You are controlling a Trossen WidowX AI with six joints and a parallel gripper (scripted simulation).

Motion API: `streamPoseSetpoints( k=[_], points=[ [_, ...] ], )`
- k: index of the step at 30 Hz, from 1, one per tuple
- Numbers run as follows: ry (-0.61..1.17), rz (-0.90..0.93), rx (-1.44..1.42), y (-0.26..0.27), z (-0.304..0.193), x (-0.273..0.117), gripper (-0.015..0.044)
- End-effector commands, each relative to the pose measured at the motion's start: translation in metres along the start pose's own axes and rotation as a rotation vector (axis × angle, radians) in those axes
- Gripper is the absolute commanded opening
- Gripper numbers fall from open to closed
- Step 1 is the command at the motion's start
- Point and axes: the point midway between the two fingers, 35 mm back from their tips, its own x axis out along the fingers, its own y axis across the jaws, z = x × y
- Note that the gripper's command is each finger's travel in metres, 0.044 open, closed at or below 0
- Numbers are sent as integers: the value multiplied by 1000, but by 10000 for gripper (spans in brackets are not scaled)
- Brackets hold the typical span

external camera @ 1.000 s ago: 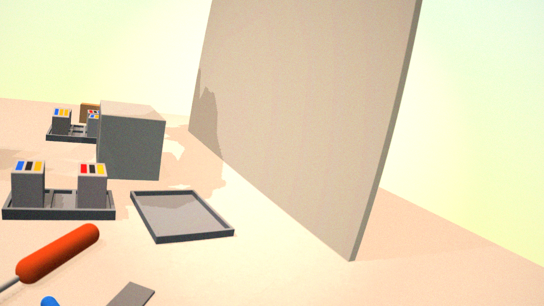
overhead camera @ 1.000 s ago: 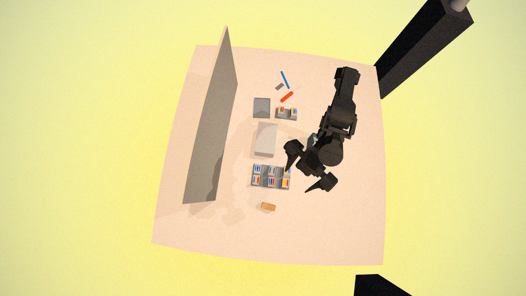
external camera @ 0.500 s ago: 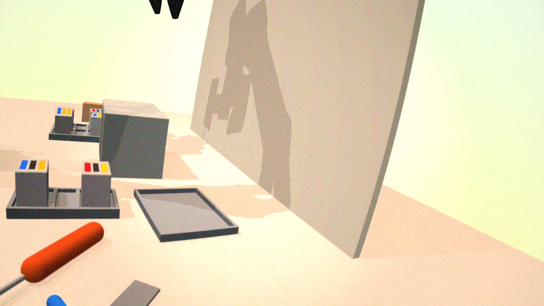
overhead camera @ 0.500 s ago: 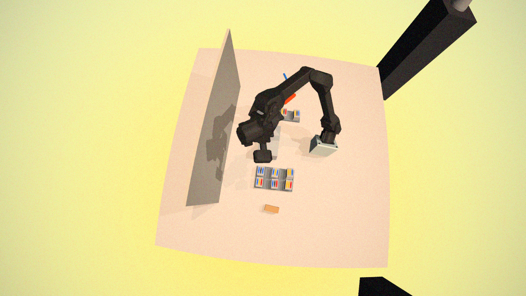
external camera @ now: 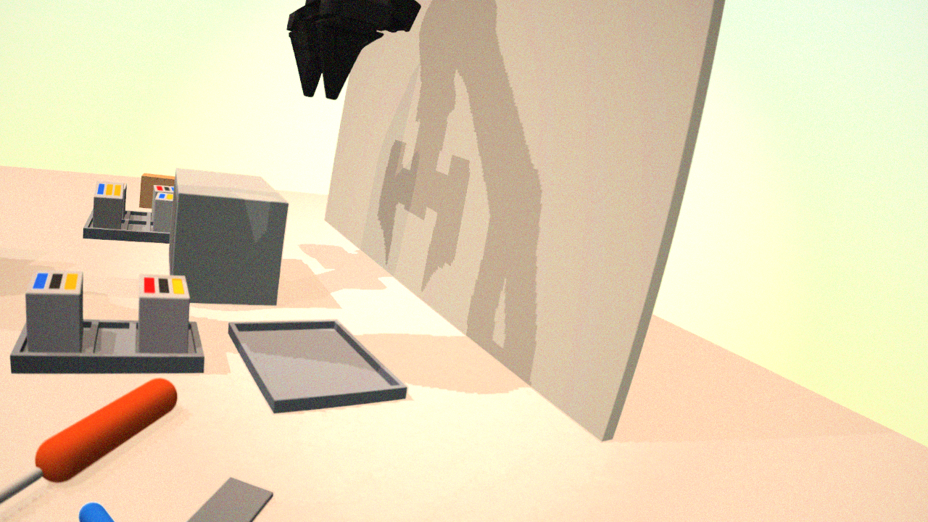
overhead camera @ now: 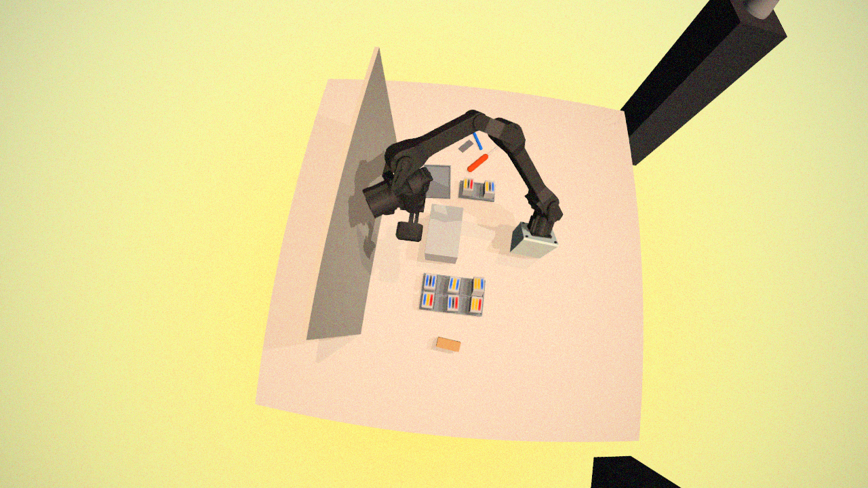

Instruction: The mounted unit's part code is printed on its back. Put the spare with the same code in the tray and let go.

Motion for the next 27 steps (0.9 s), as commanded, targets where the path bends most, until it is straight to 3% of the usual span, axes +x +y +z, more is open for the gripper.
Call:
streamPoseSetpoints(
  k=[1,9,17,27],
  points=[
    [-4,-6,6,-1,1,-1,440],
    [-5,-4,43,-9,-2,-1,440],
    [-15,18,492,-93,-53,1,440],
    [-6,3,1098,-169,-150,31,440]
  ],
)
